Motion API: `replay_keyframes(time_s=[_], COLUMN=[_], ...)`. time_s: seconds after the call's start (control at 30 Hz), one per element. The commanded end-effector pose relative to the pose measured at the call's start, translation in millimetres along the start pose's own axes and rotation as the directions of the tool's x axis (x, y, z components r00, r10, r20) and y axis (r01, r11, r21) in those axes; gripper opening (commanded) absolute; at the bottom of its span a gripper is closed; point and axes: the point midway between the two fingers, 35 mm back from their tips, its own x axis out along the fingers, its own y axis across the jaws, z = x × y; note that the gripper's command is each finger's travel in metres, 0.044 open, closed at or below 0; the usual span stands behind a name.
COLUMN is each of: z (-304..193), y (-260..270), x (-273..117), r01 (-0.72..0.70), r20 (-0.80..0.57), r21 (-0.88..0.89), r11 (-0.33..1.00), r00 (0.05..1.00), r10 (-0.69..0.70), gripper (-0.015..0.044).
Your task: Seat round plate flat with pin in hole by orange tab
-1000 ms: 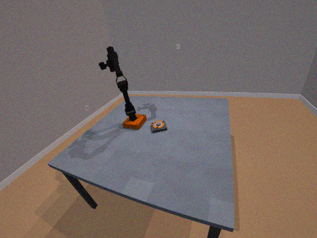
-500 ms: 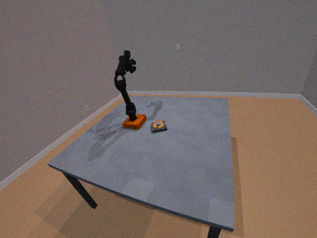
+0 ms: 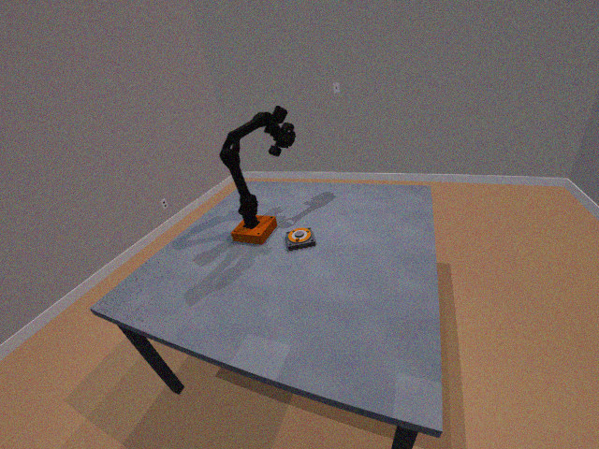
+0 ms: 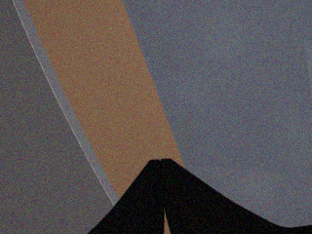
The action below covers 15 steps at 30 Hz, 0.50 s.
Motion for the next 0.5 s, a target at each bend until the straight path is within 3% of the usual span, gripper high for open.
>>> replay_keyframes(time_s=[0.0,0.2,0.37,0.47], z=[64,150,232,252], y=[-13,-49,-109,-130], x=[6,4,-13,-20], r01=[0.050,0.170,0.334,0.383], r20=[0.125,0.265,0.363,0.378], r21=[-0.055,-0.109,-0.132,-0.134], r11=[0.997,0.979,0.933,0.914], r00=[0.991,0.955,0.893,0.872], r10=[-0.042,-0.136,-0.268,-0.310], gripper=[0.0000,0.0000,0.0000,0.0000])
